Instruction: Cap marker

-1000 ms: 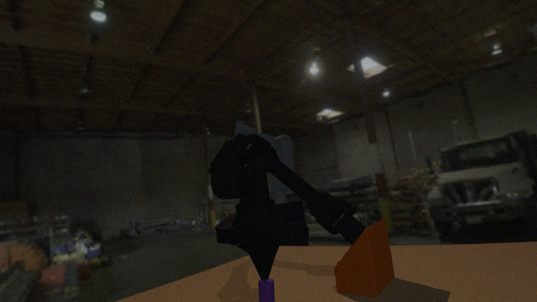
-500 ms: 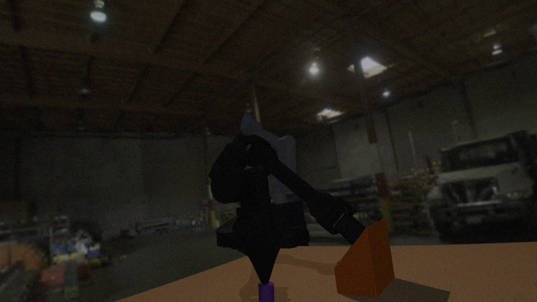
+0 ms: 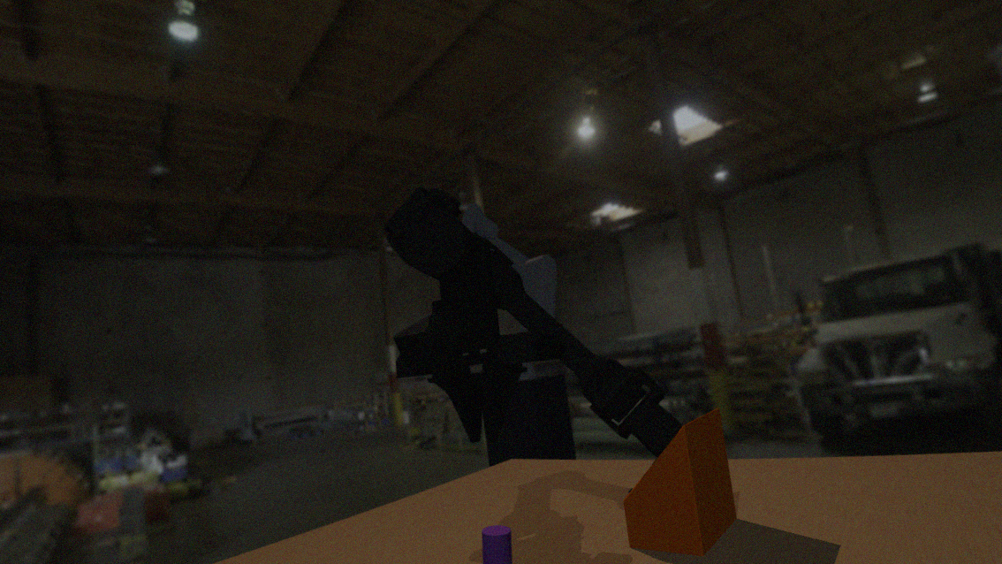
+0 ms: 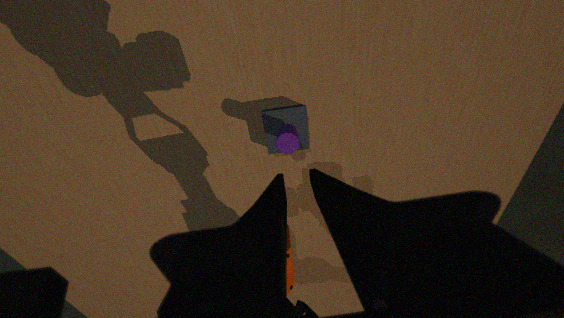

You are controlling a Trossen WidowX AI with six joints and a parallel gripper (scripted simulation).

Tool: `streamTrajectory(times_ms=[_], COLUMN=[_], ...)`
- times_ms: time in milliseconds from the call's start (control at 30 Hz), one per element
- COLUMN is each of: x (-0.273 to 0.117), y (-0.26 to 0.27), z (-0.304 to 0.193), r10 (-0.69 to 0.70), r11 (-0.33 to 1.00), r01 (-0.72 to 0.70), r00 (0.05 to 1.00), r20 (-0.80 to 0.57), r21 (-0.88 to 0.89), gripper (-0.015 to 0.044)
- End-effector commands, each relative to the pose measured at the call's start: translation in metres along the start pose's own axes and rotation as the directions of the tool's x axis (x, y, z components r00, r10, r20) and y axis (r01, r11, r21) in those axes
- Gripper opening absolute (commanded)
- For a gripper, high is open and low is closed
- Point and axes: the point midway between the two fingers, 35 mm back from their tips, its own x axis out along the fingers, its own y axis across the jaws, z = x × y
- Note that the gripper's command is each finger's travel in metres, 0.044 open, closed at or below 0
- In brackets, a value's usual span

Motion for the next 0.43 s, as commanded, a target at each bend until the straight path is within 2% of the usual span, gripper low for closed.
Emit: streamTrajectory(times_ms=[0, 300, 333, 400], x=[-0.0017, -0.0017, -0.0017, -0.0017], y=[-0.0005, -0.0005, -0.0005, -0.0005], z=[0.0006, 0.0006, 0.0006, 0.0006], r10=[0.003, 0.003, 0.003, 0.003], r11=[1.0, 1.0, 1.0, 1.0], r01=[-0.003, -0.003, -0.003, -0.003], r00=[1.0, 1.0, 1.0, 1.0], r20=[-0.002, -0.002, -0.002, -0.002], r21=[0.007, 0.007, 0.007, 0.007], gripper=[0.0184, 0.042, 0.044, 0.044])
